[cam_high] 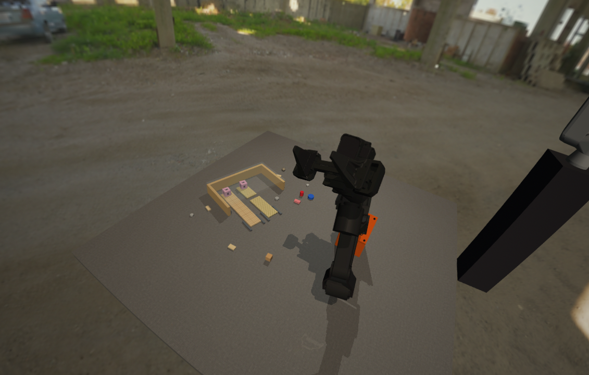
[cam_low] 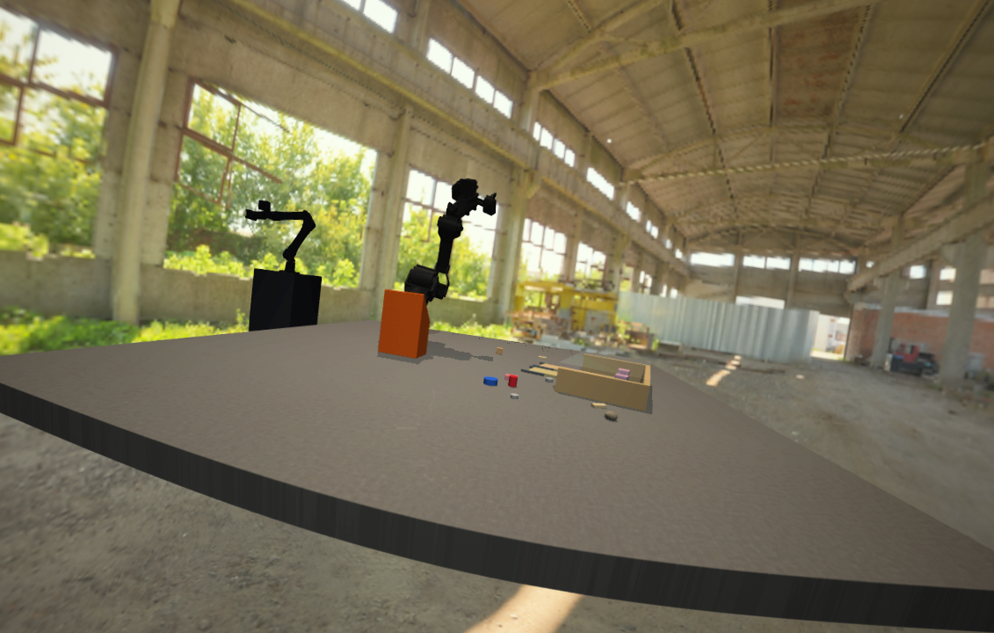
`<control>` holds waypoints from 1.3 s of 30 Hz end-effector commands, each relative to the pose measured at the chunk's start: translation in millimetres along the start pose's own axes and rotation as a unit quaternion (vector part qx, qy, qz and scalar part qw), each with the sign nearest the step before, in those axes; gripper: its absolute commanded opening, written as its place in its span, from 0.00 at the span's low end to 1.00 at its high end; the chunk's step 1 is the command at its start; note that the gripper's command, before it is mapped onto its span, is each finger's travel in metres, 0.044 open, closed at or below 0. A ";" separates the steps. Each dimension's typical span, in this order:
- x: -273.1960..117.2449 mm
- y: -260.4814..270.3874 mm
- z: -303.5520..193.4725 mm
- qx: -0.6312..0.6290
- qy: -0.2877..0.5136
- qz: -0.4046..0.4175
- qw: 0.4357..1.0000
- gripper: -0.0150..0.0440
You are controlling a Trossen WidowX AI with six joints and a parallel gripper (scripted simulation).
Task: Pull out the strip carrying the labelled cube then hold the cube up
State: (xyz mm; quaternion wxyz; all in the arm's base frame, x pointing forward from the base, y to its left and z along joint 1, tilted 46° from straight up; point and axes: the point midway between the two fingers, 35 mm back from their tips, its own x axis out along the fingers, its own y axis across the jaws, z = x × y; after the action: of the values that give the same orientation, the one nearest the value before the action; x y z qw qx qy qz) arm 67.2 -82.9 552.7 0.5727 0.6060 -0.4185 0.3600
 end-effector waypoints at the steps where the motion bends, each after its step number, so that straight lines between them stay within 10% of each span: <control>1: -0.2 -0.9 1.8 -0.001 -0.002 -0.002 1.000 0.93; 18: -86.0 -188.0 156.0 -0.158 -0.117 -0.336 0.921 0.93; 39: -288.2 -386.2 88.7 -0.218 0.288 -0.600 0.713 0.93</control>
State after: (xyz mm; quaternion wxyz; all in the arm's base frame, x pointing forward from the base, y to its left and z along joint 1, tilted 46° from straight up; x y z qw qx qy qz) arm 300.4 -183.0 182.0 0.8601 0.5043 0.0579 -0.0513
